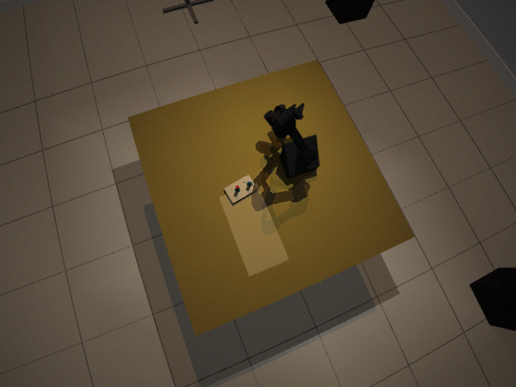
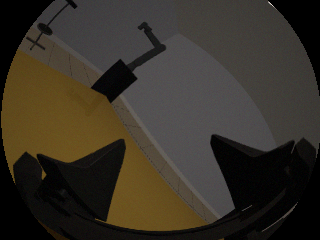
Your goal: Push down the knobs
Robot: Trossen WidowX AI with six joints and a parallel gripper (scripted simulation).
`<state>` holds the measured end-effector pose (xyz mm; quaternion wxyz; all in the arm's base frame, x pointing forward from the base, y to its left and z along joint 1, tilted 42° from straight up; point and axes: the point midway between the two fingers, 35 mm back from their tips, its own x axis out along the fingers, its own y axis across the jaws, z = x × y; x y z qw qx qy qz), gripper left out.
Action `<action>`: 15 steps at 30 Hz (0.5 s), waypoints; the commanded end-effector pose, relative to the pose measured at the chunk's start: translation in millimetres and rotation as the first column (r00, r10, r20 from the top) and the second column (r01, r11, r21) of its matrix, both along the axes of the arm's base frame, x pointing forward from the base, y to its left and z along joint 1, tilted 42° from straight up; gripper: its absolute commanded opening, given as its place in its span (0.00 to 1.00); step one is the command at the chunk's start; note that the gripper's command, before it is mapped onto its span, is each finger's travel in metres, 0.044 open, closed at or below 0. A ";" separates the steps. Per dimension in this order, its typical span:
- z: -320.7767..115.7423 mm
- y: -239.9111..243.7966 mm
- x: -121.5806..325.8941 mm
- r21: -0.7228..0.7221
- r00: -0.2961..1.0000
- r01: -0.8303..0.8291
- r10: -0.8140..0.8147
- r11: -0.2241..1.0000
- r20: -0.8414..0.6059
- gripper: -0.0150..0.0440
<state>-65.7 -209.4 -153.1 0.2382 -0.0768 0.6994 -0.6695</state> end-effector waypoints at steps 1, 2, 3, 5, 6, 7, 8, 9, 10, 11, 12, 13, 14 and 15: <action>-0.6 -0.7 0.8 0.003 1.000 -0.003 0.003 1.000 0.004 0.89; -2.4 -2.7 3.4 0.014 1.000 -0.011 0.011 1.000 0.015 0.84; -5.3 -5.9 7.7 0.031 0.999 -0.025 0.024 0.999 0.033 0.80; -11.9 -13.2 18.8 0.073 0.996 -0.060 0.054 0.996 0.077 0.71; -15.0 -16.6 24.6 0.093 0.993 -0.078 0.069 0.993 0.100 0.67; -18.0 -19.8 30.5 0.113 0.989 -0.097 0.083 0.989 0.122 0.62; -20.8 -22.8 36.6 0.133 0.985 -0.116 0.096 0.984 0.145 0.58; -23.5 -25.5 42.9 0.153 0.980 -0.135 0.109 0.979 0.167 0.53; -25.9 -28.1 49.2 0.172 0.974 -0.154 0.121 0.973 0.189 0.49; -28.3 -30.5 55.7 0.191 0.968 -0.174 0.133 0.966 0.212 0.44; -30.4 -32.6 62.4 0.210 0.962 -0.194 0.143 0.958 0.234 0.40; -32.4 -34.5 69.1 0.228 0.954 -0.214 0.154 0.950 0.256 0.35; -34.3 -36.2 76.0 0.246 0.947 -0.234 0.163 0.941 0.278 0.31; -35.9 -37.6 82.9 0.263 0.938 -0.255 0.172 0.930 0.300 0.26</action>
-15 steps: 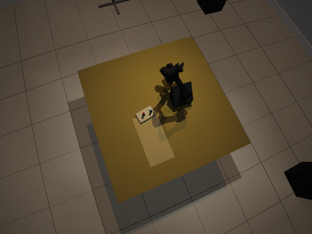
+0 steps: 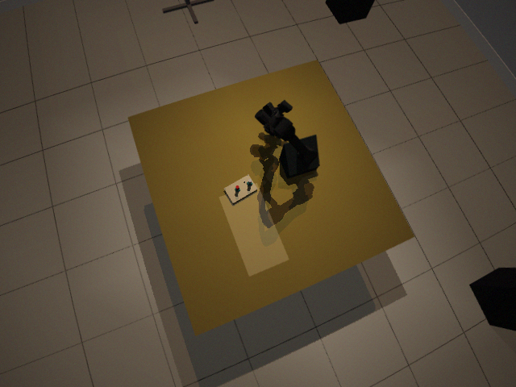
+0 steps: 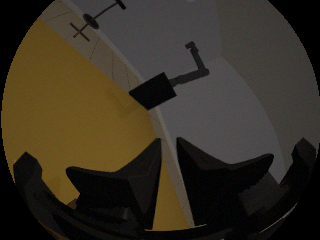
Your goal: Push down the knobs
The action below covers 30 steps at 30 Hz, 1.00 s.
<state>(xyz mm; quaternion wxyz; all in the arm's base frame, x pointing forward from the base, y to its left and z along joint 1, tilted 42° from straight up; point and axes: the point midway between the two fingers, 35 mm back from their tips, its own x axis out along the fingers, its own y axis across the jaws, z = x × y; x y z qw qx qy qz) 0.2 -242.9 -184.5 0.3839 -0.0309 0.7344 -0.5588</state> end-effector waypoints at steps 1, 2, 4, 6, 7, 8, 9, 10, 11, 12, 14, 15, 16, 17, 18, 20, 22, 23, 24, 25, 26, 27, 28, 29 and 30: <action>-6.0 -5.4 24.1 0.078 0.996 -0.062 0.057 0.995 0.066 0.25; -7.2 -6.3 31.2 0.100 0.994 -0.080 0.072 0.992 0.086 0.25; -9.2 -7.6 45.6 0.144 0.987 -0.118 0.100 0.983 0.126 0.25; -10.4 -7.8 60.3 0.187 0.978 -0.156 0.125 0.970 0.167 0.25; -10.8 -7.6 67.7 0.208 0.973 -0.176 0.137 0.962 0.188 0.25; -10.9 -7.1 75.1 0.228 0.967 -0.195 0.148 0.954 0.208 0.25; -10.8 -6.4 82.5 0.248 0.960 -0.215 0.159 0.944 0.229 0.25; -9.9 -5.3 89.8 0.268 0.954 -0.237 0.171 0.934 0.247 0.25; -8.9 -4.0 97.1 0.287 0.946 -0.259 0.183 0.922 0.266 0.25; -7.7 -2.5 104.4 0.306 0.939 -0.282 0.195 0.910 0.285 0.25; -4.8 1.4 118.8 0.341 0.922 -0.326 0.216 0.882 0.322 0.25; -3.0 3.7 126.0 0.358 0.913 -0.348 0.226 0.867 0.340 0.25; -1.1 6.2 133.1 0.374 0.903 -0.370 0.235 0.851 0.359 0.25; 1.0 8.9 140.1 0.390 0.893 -0.391 0.243 0.834 0.378 0.25; 2.8 11.8 147.5 0.405 0.883 -0.411 0.247 0.817 0.398 0.25; 7.2 18.4 162.0 0.435 0.862 -0.449 0.252 0.780 0.439 0.25; 12.5 25.9 176.2 0.462 0.840 -0.487 0.254 0.741 0.479 0.25; 15.4 30.0 183.2 0.475 0.829 -0.505 0.253 0.721 0.499 0.25; 18.7 34.3 190.0 0.486 0.818 -0.523 0.252 0.700 0.518 0.25; 22.1 38.8 196.7 0.498 0.806 -0.541 0.250 0.678 0.537 0.25; 25.8 43.4 203.3 0.508 0.794 -0.559 0.247 0.656 0.555 0.25; 29.8 48.3 209.8 0.517 0.782 -0.576 0.244 0.633 0.573 0.25; 34.0 53.3 216.2 0.526 0.770 -0.593 0.240 0.609 0.591 0.25; 38.4 58.6 222.4 0.534 0.758 -0.610 0.235 0.585 0.608 0.25; 43.1 64.0 228.4 0.542 0.746 -0.626 0.229 0.561 0.625 0.25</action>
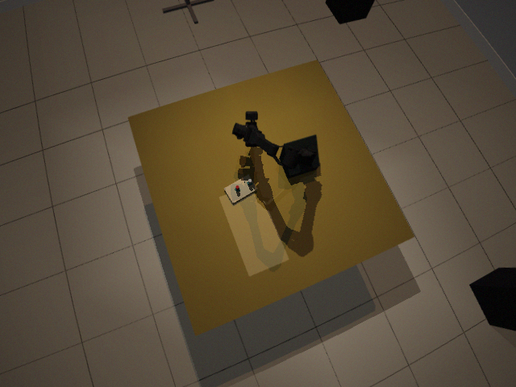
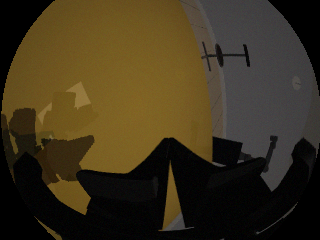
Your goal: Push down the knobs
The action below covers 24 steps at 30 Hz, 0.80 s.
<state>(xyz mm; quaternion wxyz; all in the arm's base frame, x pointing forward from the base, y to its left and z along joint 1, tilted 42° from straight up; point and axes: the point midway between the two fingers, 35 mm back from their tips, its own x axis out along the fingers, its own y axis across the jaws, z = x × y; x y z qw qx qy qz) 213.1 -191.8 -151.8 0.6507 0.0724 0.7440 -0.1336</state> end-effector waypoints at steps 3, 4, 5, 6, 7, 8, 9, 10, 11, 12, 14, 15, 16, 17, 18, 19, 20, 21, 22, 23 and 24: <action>25.7 30.1 32.6 0.145 0.994 -0.091 0.080 0.985 0.080 0.25; 31.1 36.3 37.9 0.172 0.991 -0.107 0.091 0.979 0.095 0.25; 36.9 42.6 43.1 0.198 0.989 -0.122 0.102 0.973 0.111 0.25; 42.8 49.0 48.0 0.224 0.986 -0.138 0.112 0.965 0.126 0.25; 48.9 55.6 52.8 0.250 0.983 -0.154 0.121 0.956 0.141 0.25; 55.3 62.2 57.3 0.275 0.979 -0.170 0.130 0.946 0.156 0.25; 61.9 69.0 61.7 0.300 0.975 -0.185 0.138 0.936 0.172 0.25; 68.6 75.9 65.8 0.325 0.971 -0.201 0.146 0.924 0.187 0.25; 75.6 82.8 69.8 0.349 0.967 -0.217 0.152 0.912 0.202 0.25; 82.8 89.9 73.5 0.373 0.963 -0.232 0.158 0.898 0.218 0.25; 97.7 104.2 80.3 0.419 0.954 -0.262 0.168 0.869 0.248 0.25; 105.5 111.5 83.3 0.441 0.949 -0.277 0.172 0.854 0.263 0.25; 113.4 118.8 86.1 0.463 0.945 -0.291 0.175 0.837 0.277 0.25; 121.5 126.1 88.7 0.484 0.940 -0.305 0.177 0.820 0.292 0.25; 129.8 133.5 91.1 0.505 0.935 -0.319 0.179 0.802 0.307 0.25; 138.3 140.9 93.3 0.525 0.930 -0.333 0.180 0.783 0.321 0.25; 146.9 148.3 95.2 0.545 0.925 -0.346 0.180 0.764 0.335 0.25; 155.8 155.8 96.9 0.564 0.920 -0.359 0.180 0.744 0.348 0.25; 164.8 163.2 98.3 0.582 0.915 -0.372 0.179 0.723 0.362 0.25; 173.9 170.6 99.5 0.600 0.910 -0.384 0.177 0.702 0.375 0.25; 183.1 178.0 100.5 0.618 0.905 -0.396 0.174 0.680 0.388 0.25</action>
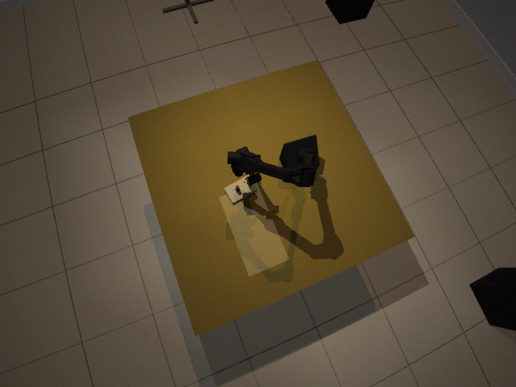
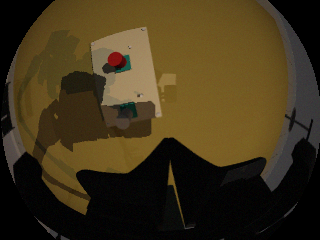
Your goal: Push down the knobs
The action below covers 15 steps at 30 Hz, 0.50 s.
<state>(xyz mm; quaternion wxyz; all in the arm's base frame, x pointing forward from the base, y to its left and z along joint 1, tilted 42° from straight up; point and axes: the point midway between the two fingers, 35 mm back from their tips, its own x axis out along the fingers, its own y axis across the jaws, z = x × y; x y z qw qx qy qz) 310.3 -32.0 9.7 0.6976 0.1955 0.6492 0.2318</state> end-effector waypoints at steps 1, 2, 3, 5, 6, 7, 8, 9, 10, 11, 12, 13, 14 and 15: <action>28.9 23.8 3.9 0.092 0.999 -0.037 0.034 0.995 0.031 0.25; 33.3 27.2 4.2 0.106 0.999 -0.042 0.038 0.994 0.036 0.25; 34.8 28.4 4.3 0.110 0.999 -0.044 0.040 0.993 0.037 0.25; 34.8 28.4 4.3 0.110 0.999 -0.044 0.040 0.993 0.037 0.25; 32.9 30.0 4.5 0.110 0.999 -0.044 0.040 0.993 0.037 0.25; 27.3 35.1 5.0 0.110 0.999 -0.044 0.040 0.993 0.037 0.25; 21.8 40.1 5.2 0.111 0.999 -0.044 0.040 0.993 0.037 0.25; 20.0 41.8 5.3 0.111 0.999 -0.044 0.040 0.993 0.037 0.25; 20.0 41.8 5.3 0.111 0.999 -0.044 0.040 0.993 0.037 0.25; 20.0 41.8 5.3 0.111 0.999 -0.044 0.040 0.993 0.037 0.25; 20.0 41.8 5.3 0.111 0.999 -0.044 0.040 0.993 0.037 0.25; 19.8 42.0 5.3 0.111 0.999 -0.044 0.040 0.993 0.037 0.25; 19.4 42.3 5.3 0.111 0.999 -0.044 0.040 0.993 0.037 0.25; 18.9 42.8 5.4 0.111 0.999 -0.044 0.040 0.993 0.037 0.25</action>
